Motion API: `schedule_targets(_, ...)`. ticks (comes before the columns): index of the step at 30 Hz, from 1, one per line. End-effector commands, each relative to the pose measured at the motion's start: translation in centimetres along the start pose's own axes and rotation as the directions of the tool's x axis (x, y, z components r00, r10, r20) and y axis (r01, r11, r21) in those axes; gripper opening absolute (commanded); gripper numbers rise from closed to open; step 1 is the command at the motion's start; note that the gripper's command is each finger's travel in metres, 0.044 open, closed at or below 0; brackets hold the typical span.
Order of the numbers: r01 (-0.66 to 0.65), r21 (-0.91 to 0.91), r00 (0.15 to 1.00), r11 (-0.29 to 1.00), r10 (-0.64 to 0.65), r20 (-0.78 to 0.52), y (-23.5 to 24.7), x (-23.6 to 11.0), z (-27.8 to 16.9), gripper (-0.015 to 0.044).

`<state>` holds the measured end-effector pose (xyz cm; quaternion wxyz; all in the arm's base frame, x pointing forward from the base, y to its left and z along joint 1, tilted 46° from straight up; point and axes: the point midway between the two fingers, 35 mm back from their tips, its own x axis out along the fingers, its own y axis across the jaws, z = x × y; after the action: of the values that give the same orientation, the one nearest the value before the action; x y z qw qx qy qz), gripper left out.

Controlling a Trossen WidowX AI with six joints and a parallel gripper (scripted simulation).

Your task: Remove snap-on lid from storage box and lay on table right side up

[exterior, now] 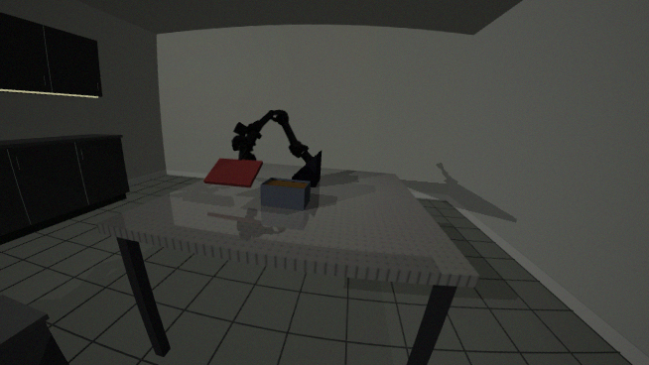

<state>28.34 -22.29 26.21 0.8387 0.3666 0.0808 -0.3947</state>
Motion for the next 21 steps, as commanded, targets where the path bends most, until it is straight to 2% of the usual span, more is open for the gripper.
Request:
schedule_targets(1,-0.015,-0.005,1.0,1.0,0.015,-0.005,0.1,0.2,-0.1,0.0)
schedule_targets(21,-0.015,-0.006,1.0,1.0,0.015,-0.005,-1.1,1.2,-0.1,0.0)
